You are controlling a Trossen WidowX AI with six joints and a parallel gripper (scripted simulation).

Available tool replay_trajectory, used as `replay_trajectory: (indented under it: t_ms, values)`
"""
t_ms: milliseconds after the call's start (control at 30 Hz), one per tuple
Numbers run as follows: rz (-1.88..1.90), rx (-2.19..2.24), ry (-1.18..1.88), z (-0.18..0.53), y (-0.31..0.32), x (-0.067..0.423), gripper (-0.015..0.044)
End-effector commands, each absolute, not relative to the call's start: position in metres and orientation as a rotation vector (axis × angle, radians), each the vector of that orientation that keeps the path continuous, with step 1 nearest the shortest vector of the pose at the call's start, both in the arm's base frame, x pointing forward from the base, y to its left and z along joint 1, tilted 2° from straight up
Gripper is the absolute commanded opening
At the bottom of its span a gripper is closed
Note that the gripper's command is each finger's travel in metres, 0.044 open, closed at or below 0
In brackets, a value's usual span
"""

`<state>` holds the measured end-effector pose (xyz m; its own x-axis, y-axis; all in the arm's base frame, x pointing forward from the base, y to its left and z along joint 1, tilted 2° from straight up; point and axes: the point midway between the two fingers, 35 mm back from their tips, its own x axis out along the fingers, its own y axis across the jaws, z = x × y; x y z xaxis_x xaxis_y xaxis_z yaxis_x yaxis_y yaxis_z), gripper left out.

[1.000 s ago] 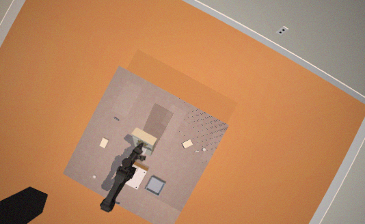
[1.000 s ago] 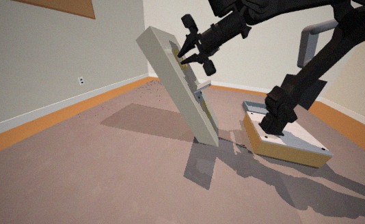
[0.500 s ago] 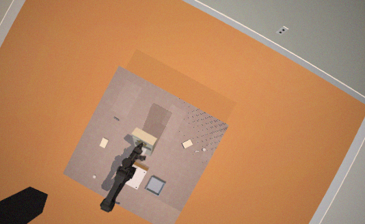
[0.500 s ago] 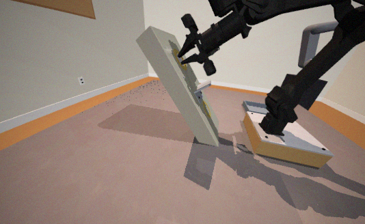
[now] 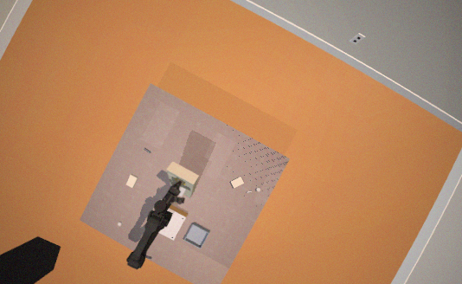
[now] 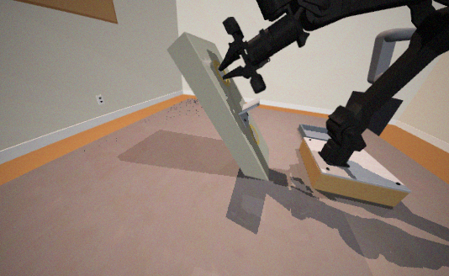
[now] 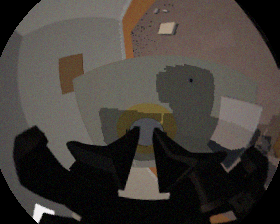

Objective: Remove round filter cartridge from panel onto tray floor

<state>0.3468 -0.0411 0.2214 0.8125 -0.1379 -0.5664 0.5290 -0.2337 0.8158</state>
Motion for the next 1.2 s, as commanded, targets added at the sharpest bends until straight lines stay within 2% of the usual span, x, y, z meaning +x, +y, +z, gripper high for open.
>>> replay_trajectory:
  t_ms: [0,933,1167]
  values:
    - [-0.624,1.704,0.312,0.219,-0.04,0.354,0.0]
    - [-0.624,1.704,0.312,0.219,-0.04,0.354,0.0]
    - [-0.634,1.701,0.312,0.241,-0.036,0.324,0.0]
